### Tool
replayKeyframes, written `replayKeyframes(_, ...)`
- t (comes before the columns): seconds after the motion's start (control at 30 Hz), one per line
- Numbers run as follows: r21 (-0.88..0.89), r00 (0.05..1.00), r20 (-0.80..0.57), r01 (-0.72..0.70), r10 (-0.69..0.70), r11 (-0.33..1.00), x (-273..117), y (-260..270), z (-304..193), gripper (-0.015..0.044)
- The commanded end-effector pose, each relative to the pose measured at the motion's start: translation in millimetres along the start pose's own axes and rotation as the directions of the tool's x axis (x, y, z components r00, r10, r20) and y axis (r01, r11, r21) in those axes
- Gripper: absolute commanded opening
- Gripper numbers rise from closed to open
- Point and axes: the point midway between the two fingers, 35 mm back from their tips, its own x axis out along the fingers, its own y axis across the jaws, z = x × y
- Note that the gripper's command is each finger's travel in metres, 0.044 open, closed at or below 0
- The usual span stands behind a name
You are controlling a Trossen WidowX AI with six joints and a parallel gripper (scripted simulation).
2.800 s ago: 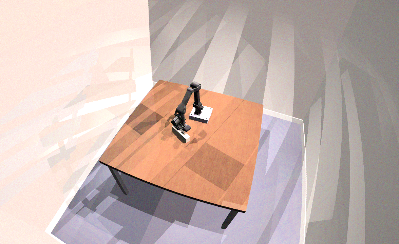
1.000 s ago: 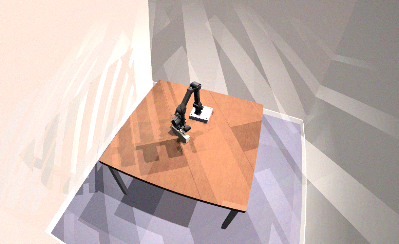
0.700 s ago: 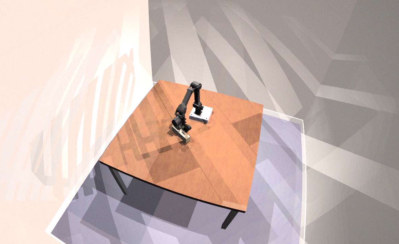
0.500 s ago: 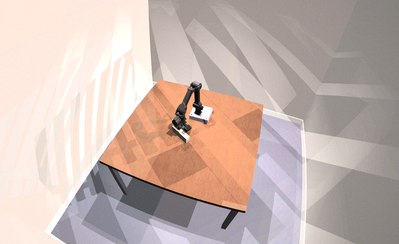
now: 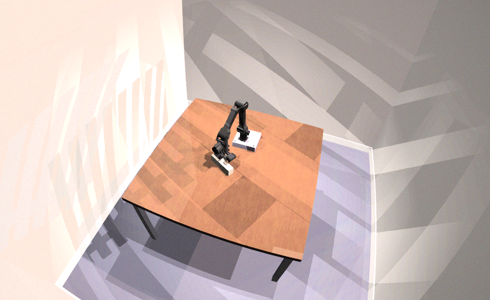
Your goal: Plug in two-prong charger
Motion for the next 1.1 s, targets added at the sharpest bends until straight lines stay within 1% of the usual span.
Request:
replayKeyframes(0.0,0.005,1.0,0.002,0.005,-0.005,1.0,0,-1,-3,0.044)
replayKeyframes(0.27,0.005,1.0,0.002,0.004,-0.005,1.0,0,-1,-6,0.044)
replayKeyframes(1.07,0.005,1.0,-0.001,0.004,-0.004,1.0,1,1,-39,0.044)
